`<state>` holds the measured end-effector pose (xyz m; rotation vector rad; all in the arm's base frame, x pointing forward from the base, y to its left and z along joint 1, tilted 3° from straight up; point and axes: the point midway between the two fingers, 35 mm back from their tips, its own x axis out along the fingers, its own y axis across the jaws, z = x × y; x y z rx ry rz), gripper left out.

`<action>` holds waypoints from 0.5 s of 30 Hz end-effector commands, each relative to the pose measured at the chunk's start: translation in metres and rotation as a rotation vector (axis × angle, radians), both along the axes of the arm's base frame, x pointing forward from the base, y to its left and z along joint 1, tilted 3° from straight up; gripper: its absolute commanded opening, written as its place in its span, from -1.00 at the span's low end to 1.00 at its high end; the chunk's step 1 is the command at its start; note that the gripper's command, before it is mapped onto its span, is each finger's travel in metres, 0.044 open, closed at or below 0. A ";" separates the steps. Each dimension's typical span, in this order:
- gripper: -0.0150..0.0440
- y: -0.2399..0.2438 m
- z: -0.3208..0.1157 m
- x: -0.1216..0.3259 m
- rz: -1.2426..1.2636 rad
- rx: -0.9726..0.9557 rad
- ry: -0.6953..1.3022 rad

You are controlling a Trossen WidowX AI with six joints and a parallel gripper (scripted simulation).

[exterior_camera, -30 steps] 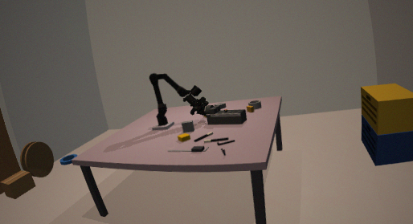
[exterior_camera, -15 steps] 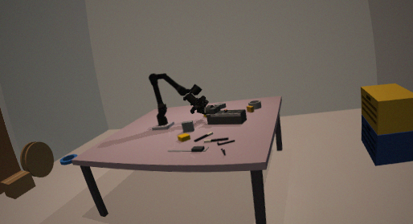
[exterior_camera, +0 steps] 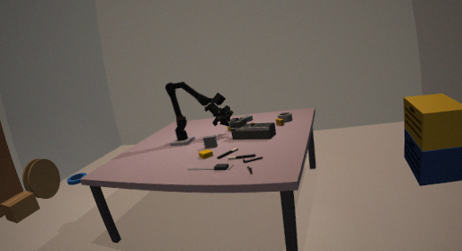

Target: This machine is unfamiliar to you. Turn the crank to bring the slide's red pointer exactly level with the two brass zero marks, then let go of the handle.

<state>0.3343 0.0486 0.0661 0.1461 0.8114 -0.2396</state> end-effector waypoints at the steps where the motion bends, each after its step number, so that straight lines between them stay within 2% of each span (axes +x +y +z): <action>1: -0.49 0.000 0.010 0.000 0.001 0.004 -0.014; 15: -0.49 -0.008 0.022 -0.002 0.001 0.004 -0.014</action>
